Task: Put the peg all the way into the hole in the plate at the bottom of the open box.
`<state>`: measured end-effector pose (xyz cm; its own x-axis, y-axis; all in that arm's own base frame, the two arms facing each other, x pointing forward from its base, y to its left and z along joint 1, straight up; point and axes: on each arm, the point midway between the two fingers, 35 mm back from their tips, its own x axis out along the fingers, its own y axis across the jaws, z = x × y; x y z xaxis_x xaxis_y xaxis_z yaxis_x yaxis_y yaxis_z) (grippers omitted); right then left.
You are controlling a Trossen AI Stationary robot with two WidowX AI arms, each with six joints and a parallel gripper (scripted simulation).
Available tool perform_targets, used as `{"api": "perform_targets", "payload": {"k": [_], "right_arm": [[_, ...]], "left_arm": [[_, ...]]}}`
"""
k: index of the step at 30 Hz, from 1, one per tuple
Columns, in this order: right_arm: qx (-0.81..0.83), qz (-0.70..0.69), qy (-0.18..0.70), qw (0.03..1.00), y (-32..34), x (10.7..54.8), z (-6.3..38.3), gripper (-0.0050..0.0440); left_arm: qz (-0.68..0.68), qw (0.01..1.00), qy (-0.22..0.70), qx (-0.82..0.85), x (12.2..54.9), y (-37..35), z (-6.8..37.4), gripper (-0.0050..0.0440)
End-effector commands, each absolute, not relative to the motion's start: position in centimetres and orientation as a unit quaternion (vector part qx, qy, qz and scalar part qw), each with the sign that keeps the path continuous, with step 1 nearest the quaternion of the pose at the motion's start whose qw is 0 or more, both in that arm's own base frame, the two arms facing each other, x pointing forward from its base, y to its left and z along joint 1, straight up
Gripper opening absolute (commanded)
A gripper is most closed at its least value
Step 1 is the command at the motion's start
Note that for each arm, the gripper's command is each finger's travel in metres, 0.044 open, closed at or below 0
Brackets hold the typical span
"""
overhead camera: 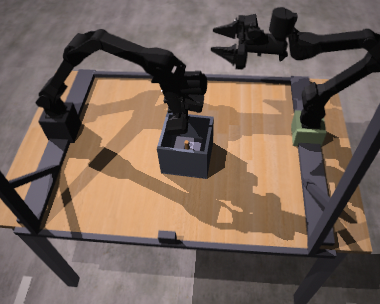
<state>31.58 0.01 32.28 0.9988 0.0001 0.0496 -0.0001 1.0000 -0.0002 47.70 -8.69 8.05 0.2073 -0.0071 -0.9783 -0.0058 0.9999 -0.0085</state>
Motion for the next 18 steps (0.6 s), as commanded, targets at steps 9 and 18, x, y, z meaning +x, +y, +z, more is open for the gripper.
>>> {"api": "perform_targets", "payload": {"k": [9, 18], "right_arm": [[0.002, 0.001, -0.026, 1.0, 0.0, 31.4, 32.3, 0.044], [0.002, 0.001, -0.027, 1.0, 0.0, 31.4, 32.3, 0.044]], "left_arm": [[-0.014, 0.839, 0.543, -0.017, 47.4, -7.4, 13.8, 0.0114], [-0.023, 0.902, 0.429, -0.026, 46.2, -5.6, 19.4, 0.0114]]}}
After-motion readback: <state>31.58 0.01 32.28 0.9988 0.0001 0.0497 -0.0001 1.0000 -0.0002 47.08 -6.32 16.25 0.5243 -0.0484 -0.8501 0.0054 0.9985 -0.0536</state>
